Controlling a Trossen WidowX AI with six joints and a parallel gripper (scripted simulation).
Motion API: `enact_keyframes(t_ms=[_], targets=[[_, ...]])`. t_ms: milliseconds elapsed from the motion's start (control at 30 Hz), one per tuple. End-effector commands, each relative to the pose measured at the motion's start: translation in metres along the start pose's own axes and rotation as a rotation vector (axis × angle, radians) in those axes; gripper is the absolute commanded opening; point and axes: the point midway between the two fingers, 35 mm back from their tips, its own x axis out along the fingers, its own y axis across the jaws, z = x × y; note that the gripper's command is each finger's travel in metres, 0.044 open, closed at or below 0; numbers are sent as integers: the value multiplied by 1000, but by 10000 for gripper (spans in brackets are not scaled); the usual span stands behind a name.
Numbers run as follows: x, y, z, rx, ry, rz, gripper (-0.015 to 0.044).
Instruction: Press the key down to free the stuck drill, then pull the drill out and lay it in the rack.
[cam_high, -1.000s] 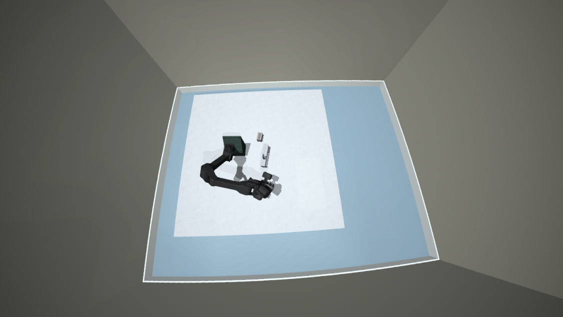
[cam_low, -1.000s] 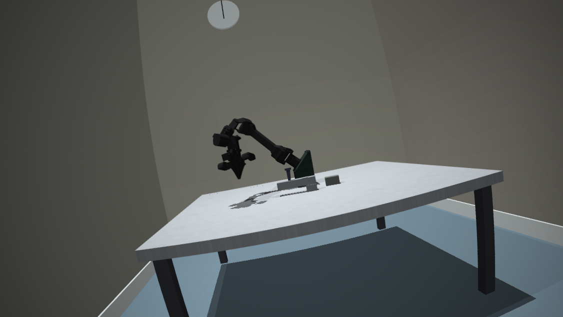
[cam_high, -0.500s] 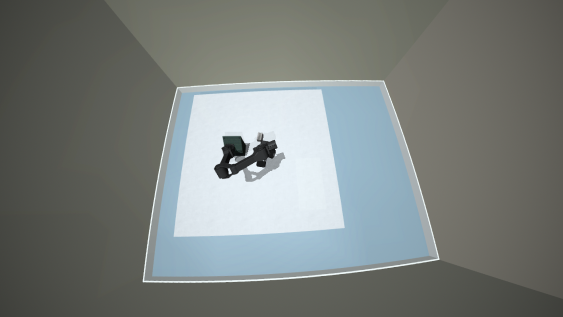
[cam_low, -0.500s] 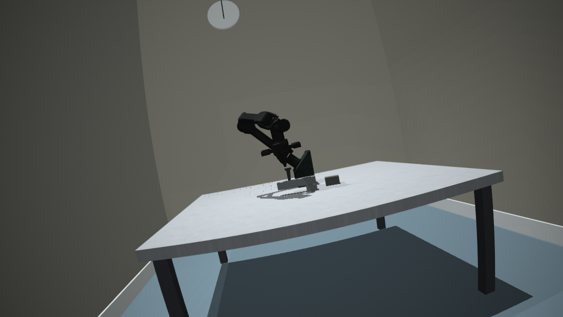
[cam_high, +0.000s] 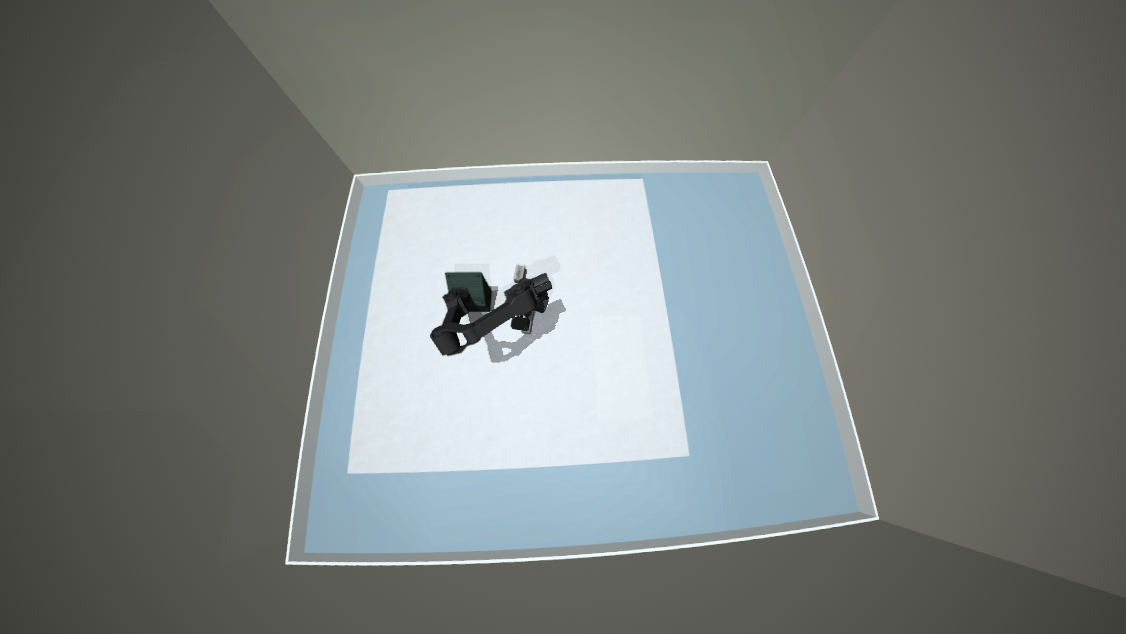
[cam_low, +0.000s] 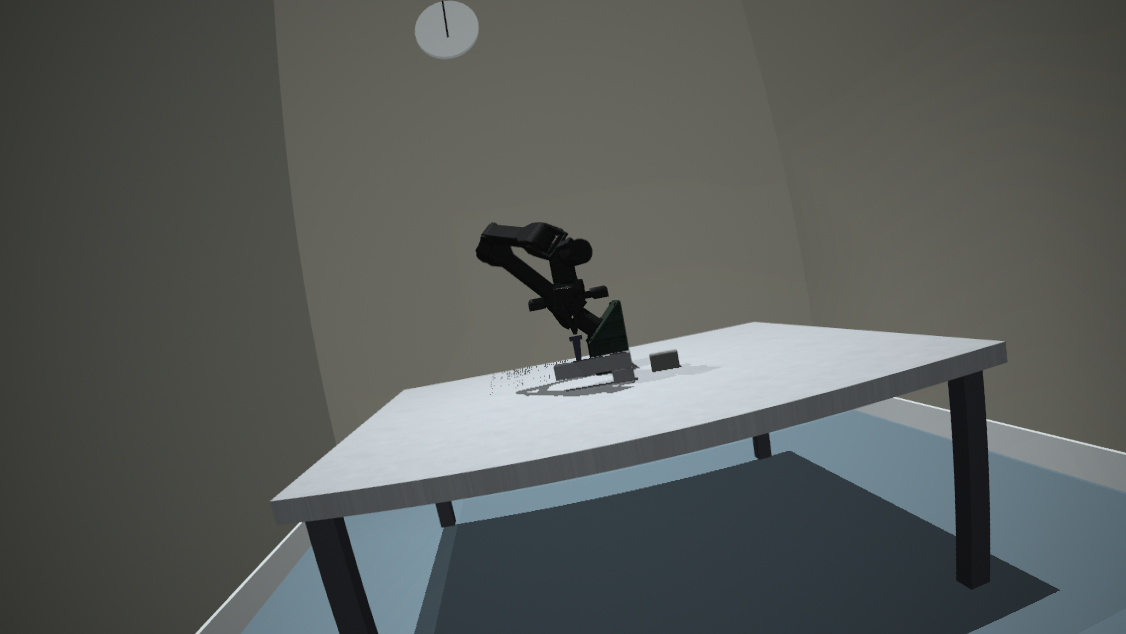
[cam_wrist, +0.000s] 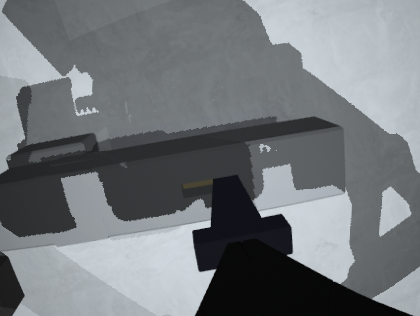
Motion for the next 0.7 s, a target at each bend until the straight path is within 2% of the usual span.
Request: enact_keyframes(t_ms=[0,667], targets=[[7,-1,-2,-4,4,-9,0],[13,0,0,-4,4,-9,0]])
